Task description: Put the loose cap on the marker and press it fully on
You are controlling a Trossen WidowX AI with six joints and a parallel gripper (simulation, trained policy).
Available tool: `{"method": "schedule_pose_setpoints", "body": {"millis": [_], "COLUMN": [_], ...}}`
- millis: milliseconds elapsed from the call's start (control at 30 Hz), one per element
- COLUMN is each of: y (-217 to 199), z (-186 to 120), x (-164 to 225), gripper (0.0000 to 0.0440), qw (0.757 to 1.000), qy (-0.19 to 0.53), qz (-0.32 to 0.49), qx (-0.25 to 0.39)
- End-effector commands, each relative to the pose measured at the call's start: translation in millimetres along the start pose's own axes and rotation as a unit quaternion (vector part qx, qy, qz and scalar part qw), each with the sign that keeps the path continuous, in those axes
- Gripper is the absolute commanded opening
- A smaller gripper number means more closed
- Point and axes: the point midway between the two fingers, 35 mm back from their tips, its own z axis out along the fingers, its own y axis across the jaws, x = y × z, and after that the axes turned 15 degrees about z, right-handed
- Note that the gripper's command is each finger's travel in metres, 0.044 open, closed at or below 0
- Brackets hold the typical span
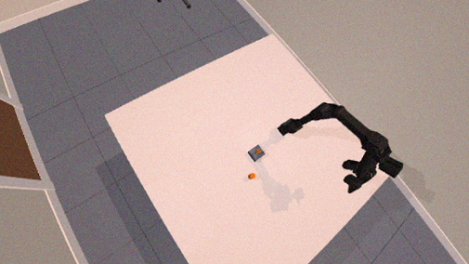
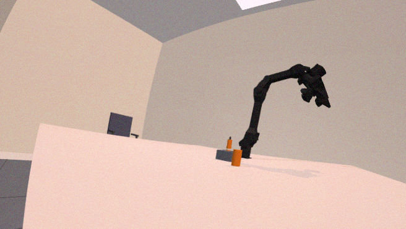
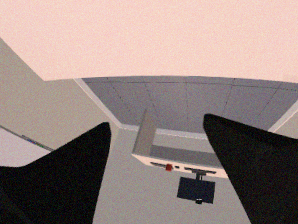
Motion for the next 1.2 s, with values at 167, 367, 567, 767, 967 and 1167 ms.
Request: {"method": "schedule_pose_setpoints", "body": {"millis": [167,367,567,767,967,1167], "y": [20.5,34.8,49.4,64.3,79.5,95.0], "z": [17.7,29.0,39.6,49.6,58.8,67.4], "x": [-4.0,-7.5,-11.5,-15.9,-20.6,-25.8], "gripper": [0.0326,0.0326,0.0327,0.0327,0.0328,0.0328], "qw": [0.999,0.997,0.995,0.992,0.988,0.983], "qy": [-0.034,-0.056,-0.077,-0.097,-0.117,-0.135], "qz": [0.027,0.044,0.062,0.082,0.102,0.123], "qx": [-0.003,-0.005,-0.006,-0.007,-0.008,-0.008]}}
